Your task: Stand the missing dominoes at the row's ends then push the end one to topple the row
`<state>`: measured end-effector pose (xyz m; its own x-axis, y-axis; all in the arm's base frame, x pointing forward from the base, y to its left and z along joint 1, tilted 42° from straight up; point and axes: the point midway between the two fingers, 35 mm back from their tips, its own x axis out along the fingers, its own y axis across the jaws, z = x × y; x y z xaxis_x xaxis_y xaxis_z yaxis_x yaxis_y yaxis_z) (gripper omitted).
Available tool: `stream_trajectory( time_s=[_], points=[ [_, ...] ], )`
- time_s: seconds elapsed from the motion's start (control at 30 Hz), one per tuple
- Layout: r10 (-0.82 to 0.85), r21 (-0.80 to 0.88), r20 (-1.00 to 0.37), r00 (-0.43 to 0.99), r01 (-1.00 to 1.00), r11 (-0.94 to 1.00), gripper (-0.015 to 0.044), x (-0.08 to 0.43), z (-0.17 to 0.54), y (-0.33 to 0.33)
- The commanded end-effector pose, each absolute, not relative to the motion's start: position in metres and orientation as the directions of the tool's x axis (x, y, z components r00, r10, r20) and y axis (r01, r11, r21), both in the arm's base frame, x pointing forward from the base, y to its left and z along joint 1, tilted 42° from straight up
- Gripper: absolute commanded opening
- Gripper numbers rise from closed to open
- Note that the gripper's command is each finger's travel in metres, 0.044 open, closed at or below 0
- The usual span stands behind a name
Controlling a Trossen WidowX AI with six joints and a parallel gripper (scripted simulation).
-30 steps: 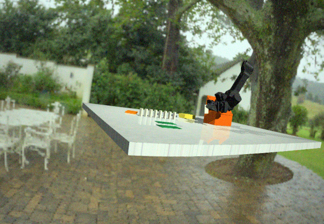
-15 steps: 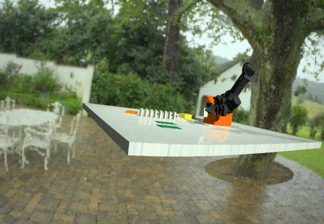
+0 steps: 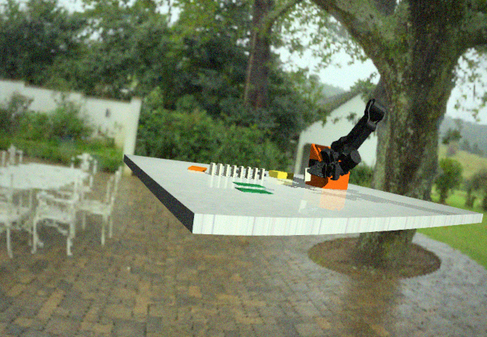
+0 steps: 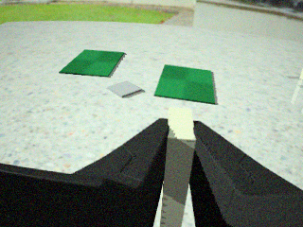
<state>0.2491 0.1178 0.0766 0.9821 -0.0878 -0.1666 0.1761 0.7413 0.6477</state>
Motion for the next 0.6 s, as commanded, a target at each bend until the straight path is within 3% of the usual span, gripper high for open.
stream_trajectory(
  time_s=[0.0, 0.57],
  points=[
    [-0.092, 0.65, -0.164, 0.982, 0.178, 0.739, 0.0026, 0.249, 0.073, 0.12],
    [-0.089, 0.642, -0.167, 0.982, 0.177, 0.746, 0.0026, 0.247, 0.05, 0.128]
  ],
)
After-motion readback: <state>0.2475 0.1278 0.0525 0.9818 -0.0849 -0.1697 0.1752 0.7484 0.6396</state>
